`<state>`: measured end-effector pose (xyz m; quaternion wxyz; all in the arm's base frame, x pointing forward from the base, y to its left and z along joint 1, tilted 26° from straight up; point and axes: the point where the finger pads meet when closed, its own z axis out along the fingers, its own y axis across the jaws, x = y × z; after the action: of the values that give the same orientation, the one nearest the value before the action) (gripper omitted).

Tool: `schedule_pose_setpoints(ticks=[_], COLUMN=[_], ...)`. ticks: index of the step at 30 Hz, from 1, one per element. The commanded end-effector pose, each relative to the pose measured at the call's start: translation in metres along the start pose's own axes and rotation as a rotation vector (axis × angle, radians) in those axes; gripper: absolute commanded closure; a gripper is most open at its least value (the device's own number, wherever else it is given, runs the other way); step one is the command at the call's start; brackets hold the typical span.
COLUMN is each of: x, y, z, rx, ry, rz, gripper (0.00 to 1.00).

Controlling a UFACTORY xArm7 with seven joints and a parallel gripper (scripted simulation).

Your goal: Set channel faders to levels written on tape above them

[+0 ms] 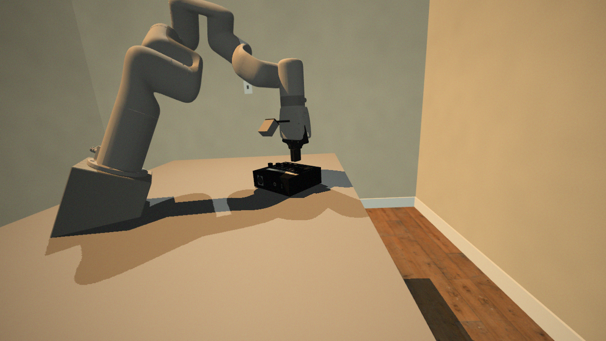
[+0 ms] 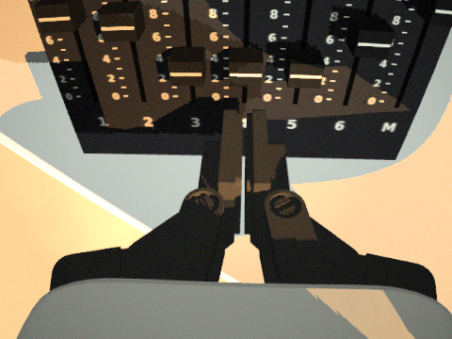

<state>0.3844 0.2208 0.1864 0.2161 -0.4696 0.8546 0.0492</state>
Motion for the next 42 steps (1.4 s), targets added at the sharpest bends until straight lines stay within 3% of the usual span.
schedule_pose_setpoints(ticks=[1,42], x=[-0.0008,-0.0008], y=[-0.0007,-0.0008], z=[-0.0010,0.0079], rx=[0.002,0.002], ry=[-0.002,-0.002], rz=[0.000,0.000], gripper=[1.00,1.00])
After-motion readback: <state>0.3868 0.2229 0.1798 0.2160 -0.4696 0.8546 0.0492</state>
